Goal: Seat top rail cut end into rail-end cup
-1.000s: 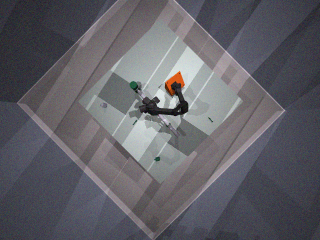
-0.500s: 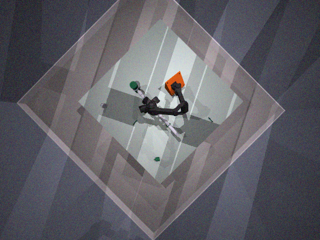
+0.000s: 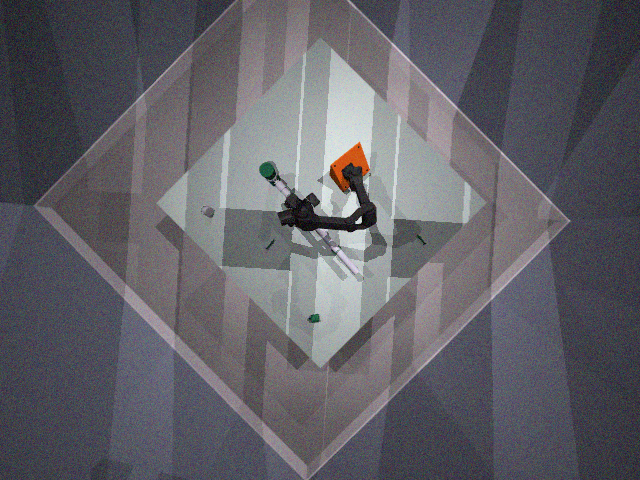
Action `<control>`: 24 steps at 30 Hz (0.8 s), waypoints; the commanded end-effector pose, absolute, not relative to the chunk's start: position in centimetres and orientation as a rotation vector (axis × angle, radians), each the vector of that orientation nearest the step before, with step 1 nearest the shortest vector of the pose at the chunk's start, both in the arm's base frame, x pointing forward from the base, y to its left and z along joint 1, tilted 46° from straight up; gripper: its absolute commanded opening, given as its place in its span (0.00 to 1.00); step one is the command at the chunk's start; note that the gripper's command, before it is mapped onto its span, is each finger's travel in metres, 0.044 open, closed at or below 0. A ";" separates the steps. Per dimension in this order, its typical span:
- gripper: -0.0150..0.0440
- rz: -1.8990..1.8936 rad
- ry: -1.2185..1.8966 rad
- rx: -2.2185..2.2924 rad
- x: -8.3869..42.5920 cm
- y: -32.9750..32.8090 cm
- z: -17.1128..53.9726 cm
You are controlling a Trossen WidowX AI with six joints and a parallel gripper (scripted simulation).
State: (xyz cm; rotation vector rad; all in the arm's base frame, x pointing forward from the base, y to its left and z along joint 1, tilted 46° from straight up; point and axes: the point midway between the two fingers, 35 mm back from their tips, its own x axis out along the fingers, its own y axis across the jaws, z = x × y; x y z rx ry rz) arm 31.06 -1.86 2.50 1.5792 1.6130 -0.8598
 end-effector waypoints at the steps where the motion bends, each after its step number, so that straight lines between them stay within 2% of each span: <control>1: 0.25 -0.861 1.611 1.580 31.1 -1.9 2.5; 24: 0.25 -0.866 1.606 1.576 31.0 -2.2 2.6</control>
